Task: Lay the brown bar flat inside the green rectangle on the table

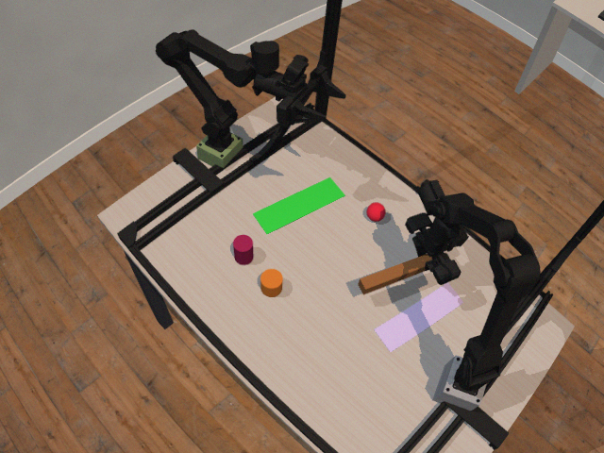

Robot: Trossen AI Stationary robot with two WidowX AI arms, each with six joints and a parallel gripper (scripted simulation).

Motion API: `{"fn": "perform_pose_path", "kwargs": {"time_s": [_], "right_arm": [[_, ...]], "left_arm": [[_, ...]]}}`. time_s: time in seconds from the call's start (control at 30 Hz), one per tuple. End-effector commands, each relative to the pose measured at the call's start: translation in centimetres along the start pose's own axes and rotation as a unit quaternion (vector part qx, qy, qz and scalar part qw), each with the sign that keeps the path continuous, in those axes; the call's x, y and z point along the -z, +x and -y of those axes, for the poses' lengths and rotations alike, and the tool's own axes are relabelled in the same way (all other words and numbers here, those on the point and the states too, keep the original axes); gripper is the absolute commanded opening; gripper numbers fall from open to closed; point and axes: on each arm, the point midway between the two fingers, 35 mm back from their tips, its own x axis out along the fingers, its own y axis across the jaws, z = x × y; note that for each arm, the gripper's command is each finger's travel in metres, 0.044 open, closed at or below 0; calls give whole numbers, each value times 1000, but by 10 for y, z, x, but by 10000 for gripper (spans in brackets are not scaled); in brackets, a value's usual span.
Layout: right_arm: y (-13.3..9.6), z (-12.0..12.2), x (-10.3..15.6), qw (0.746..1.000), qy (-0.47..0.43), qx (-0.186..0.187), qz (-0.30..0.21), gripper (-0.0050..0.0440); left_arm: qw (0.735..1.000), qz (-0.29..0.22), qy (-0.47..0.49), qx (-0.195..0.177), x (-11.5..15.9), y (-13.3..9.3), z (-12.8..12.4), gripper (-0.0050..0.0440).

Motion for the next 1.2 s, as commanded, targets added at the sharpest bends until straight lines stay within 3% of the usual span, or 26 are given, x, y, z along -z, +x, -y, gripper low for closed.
{"fn": "perform_pose_path", "kwargs": {"time_s": [0.0,0.47,1.17], "right_arm": [[0,0,0,1000,0,0,0,440],[0,0,0,1000,0,0,0,440],[0,0,0,1000,0,0,0,440]], "left_arm": [[1000,-3,11,4,7,2,-11,0],[998,-2,58,5,41,3,-55,0],[993,-2,115,5,93,10,-98,0]]}}
